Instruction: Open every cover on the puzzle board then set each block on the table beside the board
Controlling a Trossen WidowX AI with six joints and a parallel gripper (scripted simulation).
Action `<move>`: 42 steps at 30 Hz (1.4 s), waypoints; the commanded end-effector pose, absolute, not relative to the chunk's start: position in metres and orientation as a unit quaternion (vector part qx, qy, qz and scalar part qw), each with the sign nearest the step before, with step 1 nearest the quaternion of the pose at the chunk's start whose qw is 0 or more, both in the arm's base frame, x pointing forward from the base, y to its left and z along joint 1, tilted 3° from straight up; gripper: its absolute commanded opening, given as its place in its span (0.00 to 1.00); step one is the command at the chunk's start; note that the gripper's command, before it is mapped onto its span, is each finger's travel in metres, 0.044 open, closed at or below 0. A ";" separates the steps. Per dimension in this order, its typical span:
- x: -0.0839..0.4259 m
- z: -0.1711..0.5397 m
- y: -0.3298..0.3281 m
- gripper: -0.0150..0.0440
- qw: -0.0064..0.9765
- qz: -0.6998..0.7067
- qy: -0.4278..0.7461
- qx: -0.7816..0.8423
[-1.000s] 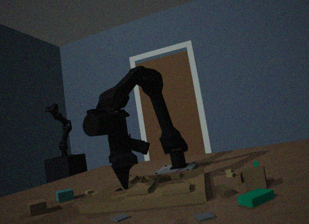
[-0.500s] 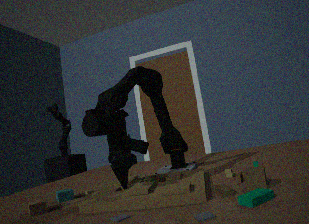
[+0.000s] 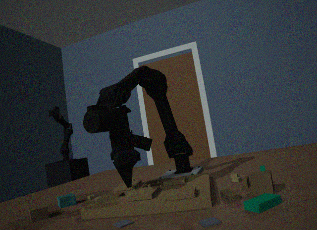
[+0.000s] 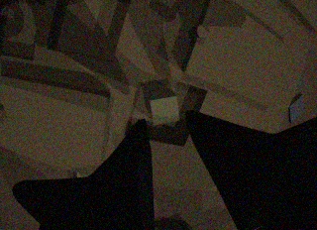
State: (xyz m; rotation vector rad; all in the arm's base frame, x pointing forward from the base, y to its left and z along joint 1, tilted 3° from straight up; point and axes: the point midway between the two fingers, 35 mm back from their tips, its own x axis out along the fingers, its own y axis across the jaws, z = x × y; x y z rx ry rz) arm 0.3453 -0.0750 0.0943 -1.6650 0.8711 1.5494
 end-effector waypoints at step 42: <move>0.347 0.101 -0.074 0.50 0.349 0.586 0.334 -0.650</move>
